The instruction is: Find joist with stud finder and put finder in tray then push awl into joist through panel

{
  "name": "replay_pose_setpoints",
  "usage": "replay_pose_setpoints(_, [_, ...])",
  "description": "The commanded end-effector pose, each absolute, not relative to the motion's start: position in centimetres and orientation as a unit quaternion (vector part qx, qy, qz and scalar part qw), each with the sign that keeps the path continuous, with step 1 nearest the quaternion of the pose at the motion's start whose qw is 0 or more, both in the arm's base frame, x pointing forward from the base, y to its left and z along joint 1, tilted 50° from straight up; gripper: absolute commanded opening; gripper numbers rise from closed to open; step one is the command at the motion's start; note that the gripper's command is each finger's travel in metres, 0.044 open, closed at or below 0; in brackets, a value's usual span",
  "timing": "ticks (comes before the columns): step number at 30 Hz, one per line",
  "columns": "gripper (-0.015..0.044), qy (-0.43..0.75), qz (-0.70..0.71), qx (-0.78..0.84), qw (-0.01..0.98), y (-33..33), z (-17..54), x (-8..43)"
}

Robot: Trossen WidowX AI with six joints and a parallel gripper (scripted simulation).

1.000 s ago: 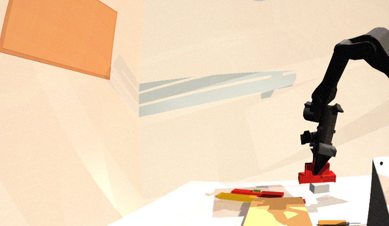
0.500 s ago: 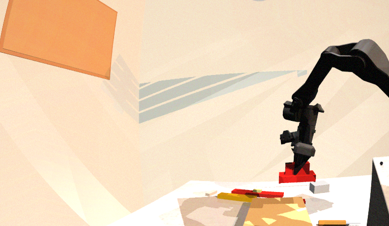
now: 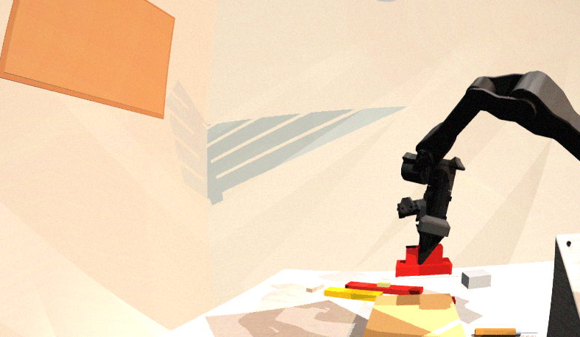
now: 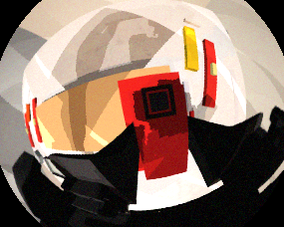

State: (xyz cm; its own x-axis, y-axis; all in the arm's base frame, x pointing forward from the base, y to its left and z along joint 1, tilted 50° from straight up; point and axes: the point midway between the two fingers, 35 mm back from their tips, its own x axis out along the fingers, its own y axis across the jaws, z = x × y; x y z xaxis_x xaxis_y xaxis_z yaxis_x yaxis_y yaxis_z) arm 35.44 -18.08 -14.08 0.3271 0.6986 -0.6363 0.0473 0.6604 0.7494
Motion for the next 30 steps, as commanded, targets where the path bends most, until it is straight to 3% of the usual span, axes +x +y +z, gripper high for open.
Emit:
replay_pose_setpoints(1, [0.0000,0.532,0.219,0.348,0.740,-18.0,-14.3,35.9])
replay_pose_setpoints(30, [0.0000,0.532,0.220,0.349,0.740,-13.9,-17.9,36.2])
